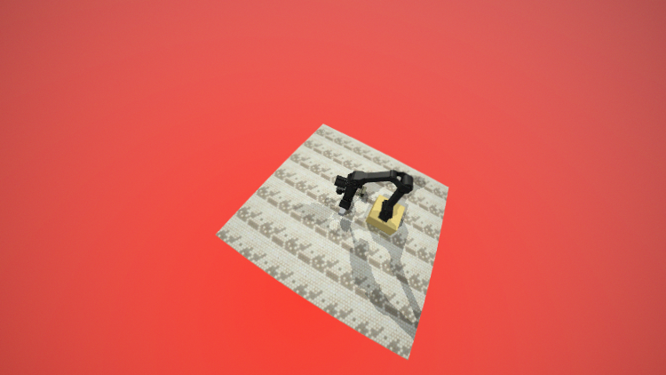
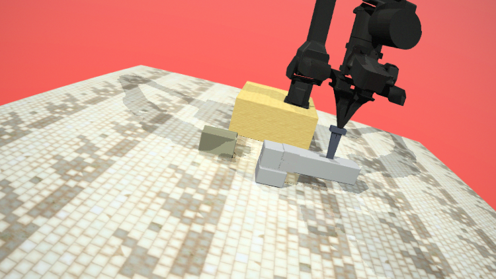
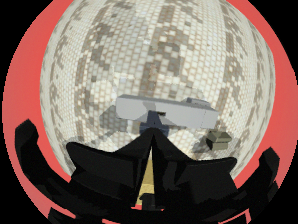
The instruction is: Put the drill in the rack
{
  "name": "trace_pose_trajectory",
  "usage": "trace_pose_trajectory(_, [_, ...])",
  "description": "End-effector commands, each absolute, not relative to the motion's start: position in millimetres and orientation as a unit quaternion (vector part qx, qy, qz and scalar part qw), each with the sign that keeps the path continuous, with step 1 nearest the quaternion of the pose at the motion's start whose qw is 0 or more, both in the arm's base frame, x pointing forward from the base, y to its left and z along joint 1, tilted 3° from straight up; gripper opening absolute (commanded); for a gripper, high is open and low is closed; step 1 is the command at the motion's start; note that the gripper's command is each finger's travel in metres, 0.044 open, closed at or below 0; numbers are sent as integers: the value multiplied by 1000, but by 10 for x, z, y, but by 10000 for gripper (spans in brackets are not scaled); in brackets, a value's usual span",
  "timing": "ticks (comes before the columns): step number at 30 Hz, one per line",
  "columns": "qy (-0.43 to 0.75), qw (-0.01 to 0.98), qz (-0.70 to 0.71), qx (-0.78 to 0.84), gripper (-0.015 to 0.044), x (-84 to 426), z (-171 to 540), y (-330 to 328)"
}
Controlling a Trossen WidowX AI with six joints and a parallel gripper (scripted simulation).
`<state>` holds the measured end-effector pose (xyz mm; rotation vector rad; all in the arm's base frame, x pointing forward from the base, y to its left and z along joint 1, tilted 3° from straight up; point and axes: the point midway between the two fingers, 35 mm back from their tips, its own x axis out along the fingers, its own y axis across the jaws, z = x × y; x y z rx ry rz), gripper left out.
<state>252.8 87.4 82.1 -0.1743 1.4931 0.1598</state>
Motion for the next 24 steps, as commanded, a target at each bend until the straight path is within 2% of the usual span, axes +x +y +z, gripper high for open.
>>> trace_pose_trajectory(1, [679, 727, 70, -79, 0, 2527, 784, 872])
trace_pose_trajectory(24, [679, 727, 70, -79, 0, 2520, 704, 871])
